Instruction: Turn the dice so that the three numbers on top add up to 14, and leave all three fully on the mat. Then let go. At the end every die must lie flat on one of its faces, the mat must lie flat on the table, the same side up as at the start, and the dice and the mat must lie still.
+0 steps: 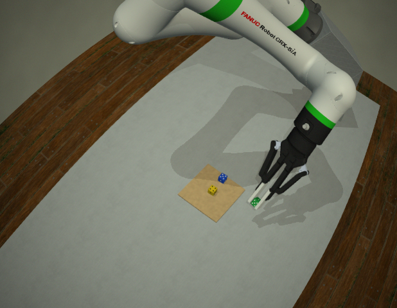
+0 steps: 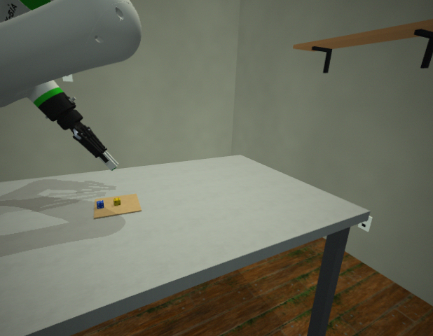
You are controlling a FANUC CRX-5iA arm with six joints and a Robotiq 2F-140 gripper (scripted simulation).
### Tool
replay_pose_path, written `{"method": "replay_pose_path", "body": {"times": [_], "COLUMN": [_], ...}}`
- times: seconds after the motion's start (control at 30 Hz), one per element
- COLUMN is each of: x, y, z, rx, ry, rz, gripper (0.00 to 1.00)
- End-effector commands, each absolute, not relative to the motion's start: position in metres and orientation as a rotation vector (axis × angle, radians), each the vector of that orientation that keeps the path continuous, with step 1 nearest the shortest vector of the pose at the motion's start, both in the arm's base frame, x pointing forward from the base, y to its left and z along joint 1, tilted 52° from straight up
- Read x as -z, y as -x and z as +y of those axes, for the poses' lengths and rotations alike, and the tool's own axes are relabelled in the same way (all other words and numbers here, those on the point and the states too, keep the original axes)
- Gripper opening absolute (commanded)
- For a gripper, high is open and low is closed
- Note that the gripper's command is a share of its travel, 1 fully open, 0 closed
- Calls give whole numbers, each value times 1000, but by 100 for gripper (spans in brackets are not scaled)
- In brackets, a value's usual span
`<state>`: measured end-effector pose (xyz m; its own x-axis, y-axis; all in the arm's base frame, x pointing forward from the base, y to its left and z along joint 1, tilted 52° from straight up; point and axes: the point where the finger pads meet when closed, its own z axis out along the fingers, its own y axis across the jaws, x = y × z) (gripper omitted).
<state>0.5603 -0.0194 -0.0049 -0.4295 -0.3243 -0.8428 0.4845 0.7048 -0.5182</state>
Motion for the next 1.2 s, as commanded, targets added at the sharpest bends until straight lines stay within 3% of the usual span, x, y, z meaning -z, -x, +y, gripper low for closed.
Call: {"method": "replay_pose_path", "body": {"times": [0.0, 1.17], "x": [6, 31], "y": [-560, -565], "z": [-25, -45], "rx": [894, 855], "ry": [-52, 72], "rz": [1637, 1373], "gripper": [9, 9]}}
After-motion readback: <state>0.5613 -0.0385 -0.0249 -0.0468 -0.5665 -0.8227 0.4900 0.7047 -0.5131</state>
